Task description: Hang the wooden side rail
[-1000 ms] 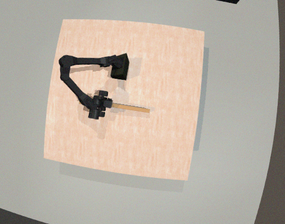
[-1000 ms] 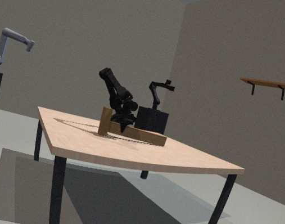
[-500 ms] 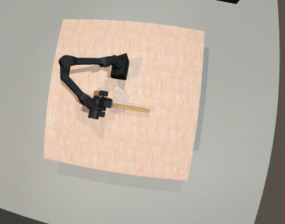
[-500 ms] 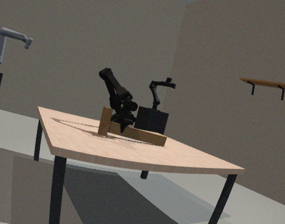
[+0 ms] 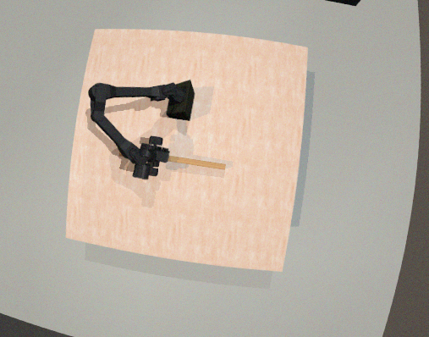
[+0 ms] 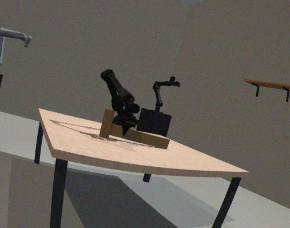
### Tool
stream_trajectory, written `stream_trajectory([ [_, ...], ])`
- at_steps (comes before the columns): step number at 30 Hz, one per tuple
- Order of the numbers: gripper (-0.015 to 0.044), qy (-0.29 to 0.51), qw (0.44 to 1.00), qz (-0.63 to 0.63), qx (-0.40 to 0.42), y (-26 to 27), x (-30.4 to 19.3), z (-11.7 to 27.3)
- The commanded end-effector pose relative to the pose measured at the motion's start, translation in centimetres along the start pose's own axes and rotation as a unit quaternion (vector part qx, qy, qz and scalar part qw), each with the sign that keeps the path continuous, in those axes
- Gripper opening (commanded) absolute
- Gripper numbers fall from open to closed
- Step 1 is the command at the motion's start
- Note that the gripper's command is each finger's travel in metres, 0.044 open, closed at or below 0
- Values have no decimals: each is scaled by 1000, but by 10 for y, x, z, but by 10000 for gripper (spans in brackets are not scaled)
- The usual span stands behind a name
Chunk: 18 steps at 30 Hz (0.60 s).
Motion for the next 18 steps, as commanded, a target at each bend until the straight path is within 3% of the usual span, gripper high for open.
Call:
stream_trajectory([
  [1, 0, 4, 1000, -3, -3, -1, -1, 0],
  [18, 0, 4, 1000, -3, -3, -1, -1, -3],
])
Point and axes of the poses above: the point midway between the two fingers, 35 mm back from their tips, its own z axis back along the fingers, its own y axis across the jaws, x = y × z, the point moved 6 cm from there along z, back along the fingers, and after that the axes turned 4 degrees about z, right-handed, at the moved point
